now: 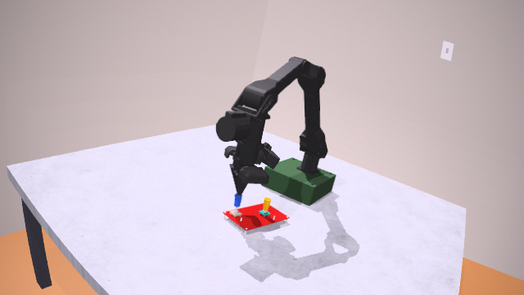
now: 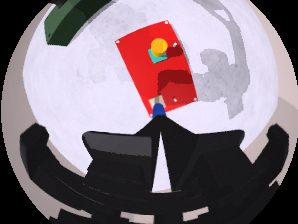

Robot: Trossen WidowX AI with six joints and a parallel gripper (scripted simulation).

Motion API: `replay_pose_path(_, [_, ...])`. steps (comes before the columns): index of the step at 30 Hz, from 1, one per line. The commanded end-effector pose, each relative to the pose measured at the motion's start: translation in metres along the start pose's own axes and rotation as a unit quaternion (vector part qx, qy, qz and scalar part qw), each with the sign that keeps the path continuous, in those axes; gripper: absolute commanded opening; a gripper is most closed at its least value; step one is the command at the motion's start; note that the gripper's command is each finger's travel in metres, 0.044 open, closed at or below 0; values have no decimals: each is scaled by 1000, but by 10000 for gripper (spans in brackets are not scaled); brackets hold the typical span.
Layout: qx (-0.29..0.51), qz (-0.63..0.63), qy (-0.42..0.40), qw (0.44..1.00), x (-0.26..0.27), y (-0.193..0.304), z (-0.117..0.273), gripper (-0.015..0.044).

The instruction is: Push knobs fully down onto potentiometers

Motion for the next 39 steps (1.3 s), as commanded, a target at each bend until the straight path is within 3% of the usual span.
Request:
replay_pose_path(1, [-1, 2, -3, 1000, 0, 2, -9, 0])
replay_pose_path(39, [-1, 2, -3, 1000, 0, 2, -19, 0])
Point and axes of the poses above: the point midway between the two fingers, 35 mm back from their tips, its own z axis back along the fingers, its own x axis across the jaws, y = z × x, the point moved 7 cm from there along z, back along the fingers, and after that the axes turned 4 degrees about z, right-handed, at the moved point
